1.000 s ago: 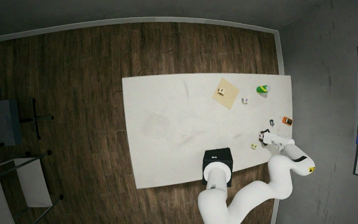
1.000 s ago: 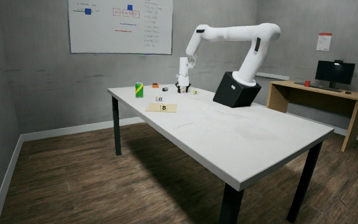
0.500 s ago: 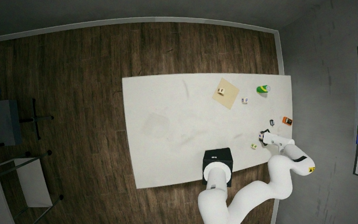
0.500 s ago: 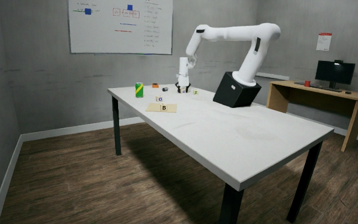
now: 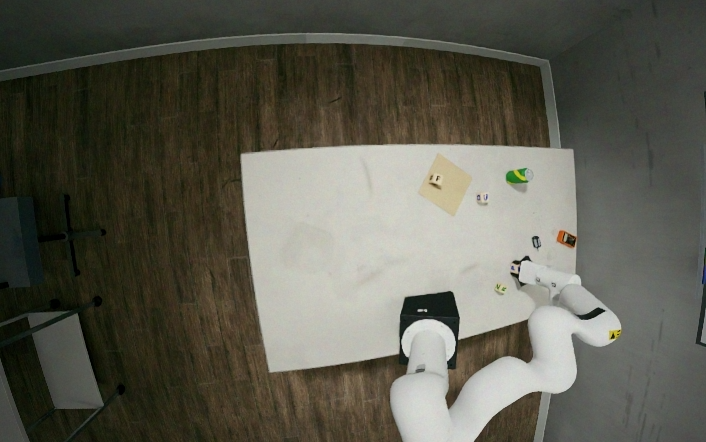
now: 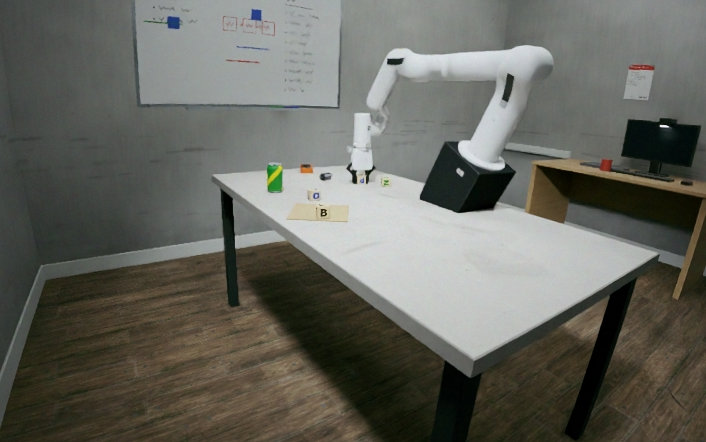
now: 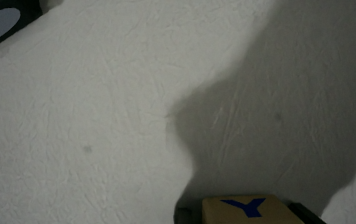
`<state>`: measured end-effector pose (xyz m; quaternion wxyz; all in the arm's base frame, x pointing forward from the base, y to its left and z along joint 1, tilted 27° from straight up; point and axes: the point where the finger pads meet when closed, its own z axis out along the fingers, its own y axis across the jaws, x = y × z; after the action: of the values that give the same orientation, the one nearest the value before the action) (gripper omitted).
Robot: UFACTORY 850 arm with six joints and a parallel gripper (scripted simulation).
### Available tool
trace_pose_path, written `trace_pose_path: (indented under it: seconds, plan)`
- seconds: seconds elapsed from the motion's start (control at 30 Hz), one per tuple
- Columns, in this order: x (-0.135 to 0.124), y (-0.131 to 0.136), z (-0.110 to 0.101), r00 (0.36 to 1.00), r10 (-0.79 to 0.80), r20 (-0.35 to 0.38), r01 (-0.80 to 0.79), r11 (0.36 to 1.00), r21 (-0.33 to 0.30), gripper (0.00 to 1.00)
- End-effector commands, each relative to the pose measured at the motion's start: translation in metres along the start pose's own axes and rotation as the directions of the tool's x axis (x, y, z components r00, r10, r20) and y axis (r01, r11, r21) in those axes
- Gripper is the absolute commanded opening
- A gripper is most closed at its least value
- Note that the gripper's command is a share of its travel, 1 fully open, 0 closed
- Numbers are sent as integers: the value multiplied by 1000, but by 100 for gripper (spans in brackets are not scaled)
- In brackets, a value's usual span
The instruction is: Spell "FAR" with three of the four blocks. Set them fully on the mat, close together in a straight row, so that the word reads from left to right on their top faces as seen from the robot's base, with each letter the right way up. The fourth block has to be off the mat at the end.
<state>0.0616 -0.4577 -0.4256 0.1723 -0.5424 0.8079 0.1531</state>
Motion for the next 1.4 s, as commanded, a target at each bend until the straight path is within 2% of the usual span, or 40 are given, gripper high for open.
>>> trace_pose_path:
  seconds: [0.0,0.27,0.3,1.37]
  plan:
    - [1,-1,-1,1000,0,-2,0,1000,1,62]
    - [1,-1,-1,1000,0,-2,0,1000,1,62]
    - [1,-1,-1,1000,0,-2,0,1000,1,41]
    - [1,-1,-1,1000,0,-2,0,1000,1,41]
